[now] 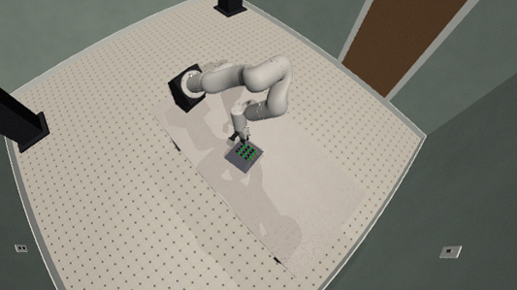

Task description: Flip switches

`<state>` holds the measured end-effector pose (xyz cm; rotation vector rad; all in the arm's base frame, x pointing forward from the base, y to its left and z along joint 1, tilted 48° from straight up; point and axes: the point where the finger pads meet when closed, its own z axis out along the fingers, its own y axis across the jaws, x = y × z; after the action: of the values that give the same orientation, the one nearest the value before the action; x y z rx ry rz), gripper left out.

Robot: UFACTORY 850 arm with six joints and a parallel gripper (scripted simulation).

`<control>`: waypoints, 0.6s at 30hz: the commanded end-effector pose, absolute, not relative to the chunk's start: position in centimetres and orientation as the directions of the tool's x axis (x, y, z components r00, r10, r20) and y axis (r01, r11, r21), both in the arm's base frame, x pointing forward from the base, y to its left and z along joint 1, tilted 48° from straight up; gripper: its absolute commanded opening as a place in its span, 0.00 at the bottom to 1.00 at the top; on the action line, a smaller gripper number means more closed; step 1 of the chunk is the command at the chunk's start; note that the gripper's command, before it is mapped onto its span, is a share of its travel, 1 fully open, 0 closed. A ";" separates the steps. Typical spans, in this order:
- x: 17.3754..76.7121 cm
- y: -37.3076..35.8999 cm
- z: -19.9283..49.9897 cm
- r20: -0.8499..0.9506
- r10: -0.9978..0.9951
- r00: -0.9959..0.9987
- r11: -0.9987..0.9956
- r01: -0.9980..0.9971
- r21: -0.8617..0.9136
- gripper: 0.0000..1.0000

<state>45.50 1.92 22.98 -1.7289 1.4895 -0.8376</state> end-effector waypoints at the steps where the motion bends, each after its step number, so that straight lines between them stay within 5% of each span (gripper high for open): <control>1: 45.5 1.9 23.0 0.031 -0.991 0.131 -0.098 -0.541 -0.835 0.00; 18: 46.0 2.0 22.6 0.031 -0.991 0.131 -0.098 -0.541 -0.835 0.00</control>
<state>45.65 1.95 22.89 -1.7289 1.4894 -0.8377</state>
